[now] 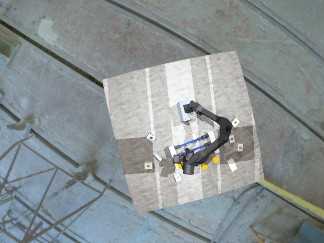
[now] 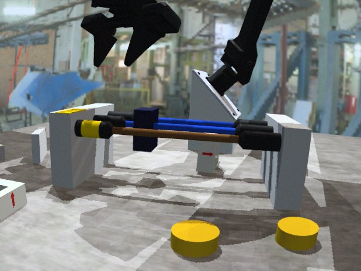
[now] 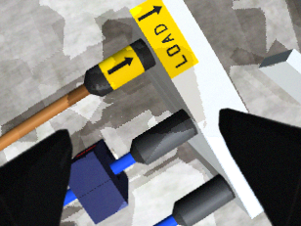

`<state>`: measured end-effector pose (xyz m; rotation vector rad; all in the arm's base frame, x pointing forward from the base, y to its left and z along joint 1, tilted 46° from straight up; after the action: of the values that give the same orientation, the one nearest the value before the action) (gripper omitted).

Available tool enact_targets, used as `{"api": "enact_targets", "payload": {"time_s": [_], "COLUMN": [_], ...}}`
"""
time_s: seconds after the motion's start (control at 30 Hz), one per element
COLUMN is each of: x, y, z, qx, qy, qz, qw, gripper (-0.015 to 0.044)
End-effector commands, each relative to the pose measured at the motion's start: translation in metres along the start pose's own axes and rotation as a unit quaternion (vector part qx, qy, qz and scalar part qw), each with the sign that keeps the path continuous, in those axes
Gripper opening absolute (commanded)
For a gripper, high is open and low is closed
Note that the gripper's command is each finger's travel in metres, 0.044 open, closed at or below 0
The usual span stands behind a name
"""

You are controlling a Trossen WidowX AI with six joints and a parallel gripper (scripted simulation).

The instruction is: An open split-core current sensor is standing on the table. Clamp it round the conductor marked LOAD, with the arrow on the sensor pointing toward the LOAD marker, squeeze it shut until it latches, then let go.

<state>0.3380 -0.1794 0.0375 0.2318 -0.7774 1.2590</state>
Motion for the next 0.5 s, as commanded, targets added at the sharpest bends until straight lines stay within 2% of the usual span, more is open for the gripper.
{"api": "enact_targets", "payload": {"time_s": [0.0,0.27,0.4,0.47], "x": [0.041,0.106,0.126,0.129], "y": [0.031,0.116,0.163,0.171], "z": [0.003,0.009,0.008,0.007], "qx": [0.014,0.038,0.049,0.051], "qy": [-0.019,-0.051,-0.067,-0.070], "qz": [0.035,0.103,0.135,0.140], "qw": [0.999,0.993,0.987,0.986], "gripper": [0.0290,0.0290,0.0290,0.0290]}}
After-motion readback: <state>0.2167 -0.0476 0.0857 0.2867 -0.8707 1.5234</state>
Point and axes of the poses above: the point midway between the two fingers, 35 mm back from their tips, its own z axis back along the fingers, its own x axis across the jaws, y = z × x, the point moved 8 cm from there along z, back along the fingers, and after that the axes turned 13 degrees about z, right-handed, at the moved point
